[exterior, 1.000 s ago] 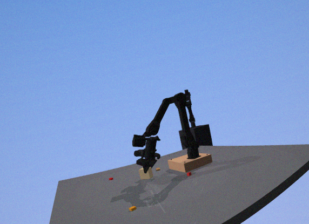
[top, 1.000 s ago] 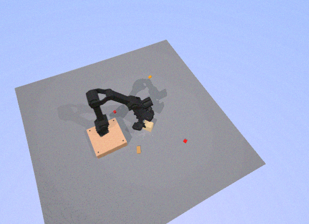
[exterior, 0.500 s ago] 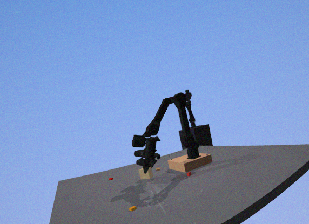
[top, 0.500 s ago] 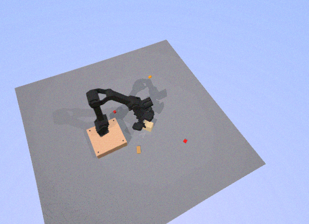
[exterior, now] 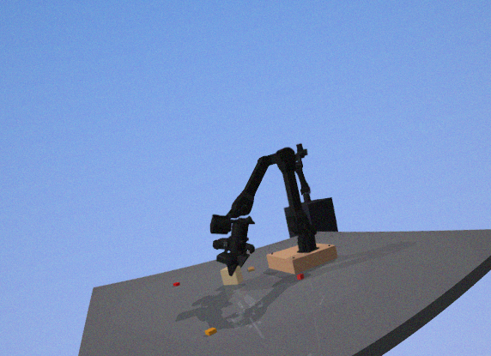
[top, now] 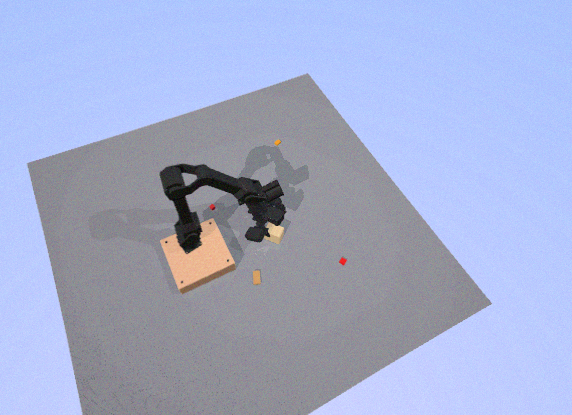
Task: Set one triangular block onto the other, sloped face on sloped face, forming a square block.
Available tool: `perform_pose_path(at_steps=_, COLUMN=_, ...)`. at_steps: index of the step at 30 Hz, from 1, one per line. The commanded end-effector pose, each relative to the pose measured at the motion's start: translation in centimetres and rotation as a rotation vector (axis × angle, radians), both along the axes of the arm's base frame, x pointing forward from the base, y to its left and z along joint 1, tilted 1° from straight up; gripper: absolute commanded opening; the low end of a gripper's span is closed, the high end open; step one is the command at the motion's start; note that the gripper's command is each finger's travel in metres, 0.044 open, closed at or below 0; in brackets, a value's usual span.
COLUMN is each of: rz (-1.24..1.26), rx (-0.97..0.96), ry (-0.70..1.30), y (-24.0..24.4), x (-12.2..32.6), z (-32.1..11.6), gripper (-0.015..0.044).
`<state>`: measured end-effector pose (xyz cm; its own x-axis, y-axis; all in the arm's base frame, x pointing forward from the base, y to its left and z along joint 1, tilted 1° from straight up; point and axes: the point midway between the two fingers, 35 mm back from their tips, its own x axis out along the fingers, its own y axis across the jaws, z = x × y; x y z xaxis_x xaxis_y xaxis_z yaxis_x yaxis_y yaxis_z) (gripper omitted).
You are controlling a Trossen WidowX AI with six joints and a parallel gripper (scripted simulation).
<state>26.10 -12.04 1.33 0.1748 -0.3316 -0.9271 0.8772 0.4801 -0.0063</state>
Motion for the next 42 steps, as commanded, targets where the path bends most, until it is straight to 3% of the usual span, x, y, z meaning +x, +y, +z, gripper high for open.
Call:
perform_pose_path(at_steps=1, rz=0.000, rx=0.000, ry=0.000, y=0.0, x=0.0, z=0.0, gripper=0.0079)
perform_pose_path(at_steps=15, rz=0.000, rx=0.000, ry=0.000, y=0.0, x=0.0, z=0.0, gripper=0.0440)
perform_pose_path(at_steps=24, rz=0.000, rx=0.000, ry=0.000, y=0.1, x=0.0, z=0.3, gripper=0.0440)
perform_pose_path(at_steps=32, rz=0.000, rx=0.003, ry=0.001, y=3.6, x=-1.8, z=10.0, gripper=0.0440)
perform_pose_path(at_steps=42, rz=0.003, rx=0.008, ry=0.000, y=3.5, x=-1.6, z=9.6, gripper=0.0440)
